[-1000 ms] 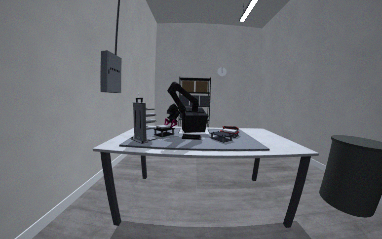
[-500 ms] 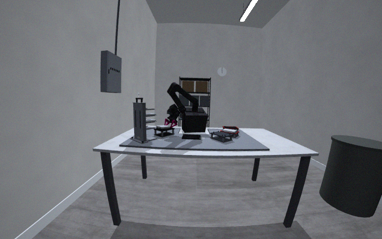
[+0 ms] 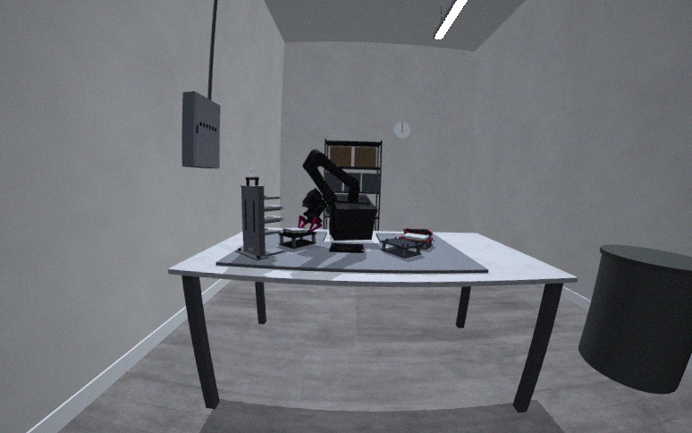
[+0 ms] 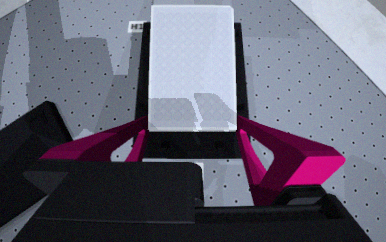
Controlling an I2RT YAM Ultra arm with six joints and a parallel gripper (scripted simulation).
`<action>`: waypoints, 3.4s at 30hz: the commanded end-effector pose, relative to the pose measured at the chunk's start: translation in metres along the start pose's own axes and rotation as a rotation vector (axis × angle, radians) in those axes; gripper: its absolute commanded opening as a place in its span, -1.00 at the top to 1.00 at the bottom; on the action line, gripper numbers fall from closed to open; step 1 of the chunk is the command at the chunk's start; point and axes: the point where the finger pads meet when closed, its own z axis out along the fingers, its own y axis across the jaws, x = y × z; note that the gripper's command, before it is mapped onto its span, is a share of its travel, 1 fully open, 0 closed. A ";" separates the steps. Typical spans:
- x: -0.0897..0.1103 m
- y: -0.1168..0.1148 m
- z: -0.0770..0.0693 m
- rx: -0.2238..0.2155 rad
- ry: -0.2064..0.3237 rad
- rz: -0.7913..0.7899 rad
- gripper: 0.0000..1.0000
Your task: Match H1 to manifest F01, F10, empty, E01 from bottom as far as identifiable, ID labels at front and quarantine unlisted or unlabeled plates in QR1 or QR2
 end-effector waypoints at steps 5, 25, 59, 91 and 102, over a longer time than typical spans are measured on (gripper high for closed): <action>0.000 0.000 0.000 0.001 0.003 0.002 -1.00; -0.006 -0.001 -0.008 0.001 0.003 0.002 -1.00; -0.039 -0.001 -0.046 0.001 0.003 0.001 -1.00; -0.083 -0.001 -0.092 0.002 0.002 0.000 -1.00; -0.100 -0.001 -0.109 0.002 0.003 -0.001 -1.00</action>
